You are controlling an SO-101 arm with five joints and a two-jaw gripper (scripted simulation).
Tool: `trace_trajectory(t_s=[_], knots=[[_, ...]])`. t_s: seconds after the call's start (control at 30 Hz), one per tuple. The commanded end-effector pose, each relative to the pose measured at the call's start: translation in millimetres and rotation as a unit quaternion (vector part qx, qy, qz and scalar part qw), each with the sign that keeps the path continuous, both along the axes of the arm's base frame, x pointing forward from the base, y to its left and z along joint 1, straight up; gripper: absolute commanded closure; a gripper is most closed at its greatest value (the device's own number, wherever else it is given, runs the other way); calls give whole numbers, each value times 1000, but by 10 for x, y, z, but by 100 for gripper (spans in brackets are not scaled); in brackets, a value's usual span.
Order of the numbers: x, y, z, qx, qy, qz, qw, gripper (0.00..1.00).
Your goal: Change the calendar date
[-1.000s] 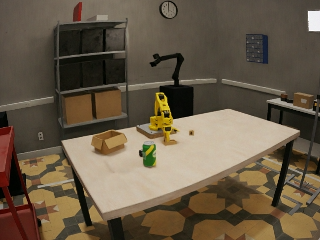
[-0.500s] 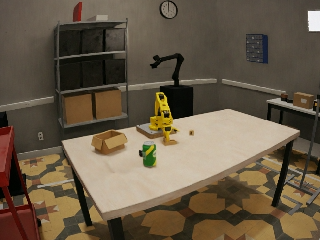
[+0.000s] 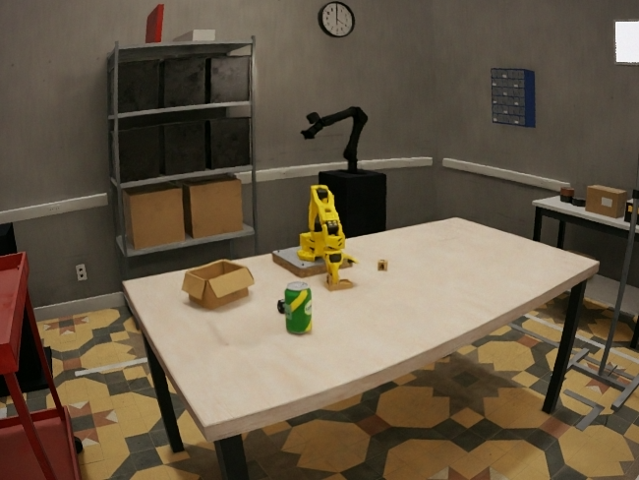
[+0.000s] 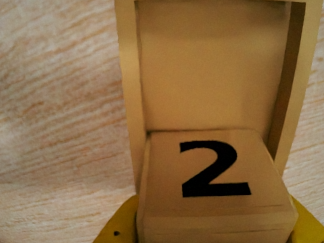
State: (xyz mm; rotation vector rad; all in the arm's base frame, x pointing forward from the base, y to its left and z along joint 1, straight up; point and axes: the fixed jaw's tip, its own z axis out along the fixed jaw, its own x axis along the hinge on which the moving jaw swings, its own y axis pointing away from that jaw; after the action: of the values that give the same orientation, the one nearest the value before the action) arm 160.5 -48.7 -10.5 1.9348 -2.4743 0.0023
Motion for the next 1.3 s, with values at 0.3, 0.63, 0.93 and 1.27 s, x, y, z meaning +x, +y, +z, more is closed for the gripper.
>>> trace_trajectory(t_s=[0.3, 0.63, 0.93, 1.27], knots=[[-17, -1, 18, 3, 8, 2, 1000, 100], [-14, -2, 25, 3, 8, 2, 1000, 100], [3, -7, 50, 3, 8, 2, 1000, 100], [5, -8, 60, 3, 8, 2, 1000, 100]])
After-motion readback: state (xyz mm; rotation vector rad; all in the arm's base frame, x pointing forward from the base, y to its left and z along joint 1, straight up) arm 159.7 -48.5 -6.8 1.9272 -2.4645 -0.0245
